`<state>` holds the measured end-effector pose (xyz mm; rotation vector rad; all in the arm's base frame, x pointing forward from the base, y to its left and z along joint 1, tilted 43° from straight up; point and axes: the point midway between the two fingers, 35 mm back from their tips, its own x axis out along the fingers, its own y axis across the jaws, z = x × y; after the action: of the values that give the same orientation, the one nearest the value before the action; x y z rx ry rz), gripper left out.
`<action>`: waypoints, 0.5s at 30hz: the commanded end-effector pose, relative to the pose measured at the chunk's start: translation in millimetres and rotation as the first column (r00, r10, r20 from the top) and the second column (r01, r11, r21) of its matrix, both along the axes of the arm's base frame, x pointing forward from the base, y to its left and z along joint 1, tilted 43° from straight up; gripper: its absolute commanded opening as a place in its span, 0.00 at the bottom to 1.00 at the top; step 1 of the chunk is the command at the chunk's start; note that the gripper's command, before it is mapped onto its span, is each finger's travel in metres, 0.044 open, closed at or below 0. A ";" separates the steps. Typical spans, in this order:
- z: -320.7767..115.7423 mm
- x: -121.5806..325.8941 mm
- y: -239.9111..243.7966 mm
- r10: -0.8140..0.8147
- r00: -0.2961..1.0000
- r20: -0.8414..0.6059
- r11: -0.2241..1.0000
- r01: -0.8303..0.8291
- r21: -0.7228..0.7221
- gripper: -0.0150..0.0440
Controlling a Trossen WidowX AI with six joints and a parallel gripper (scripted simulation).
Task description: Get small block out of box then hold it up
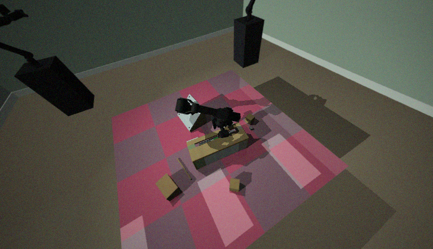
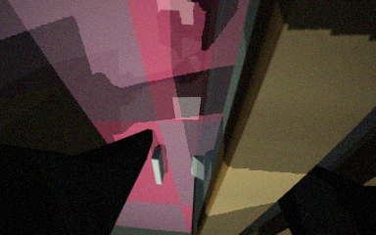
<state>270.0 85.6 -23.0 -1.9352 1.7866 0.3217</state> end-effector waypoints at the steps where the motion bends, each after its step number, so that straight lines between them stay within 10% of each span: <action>1: 3.9 -1.1 -6.5 0.002 1.000 -0.004 1.000 -0.002 -0.005 0.93; 15: 15.8 -2.8 -20.5 0.002 1.000 -0.004 1.000 -0.002 -0.006 0.93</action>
<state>268.4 70.6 -10.3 -1.9363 1.7878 0.3209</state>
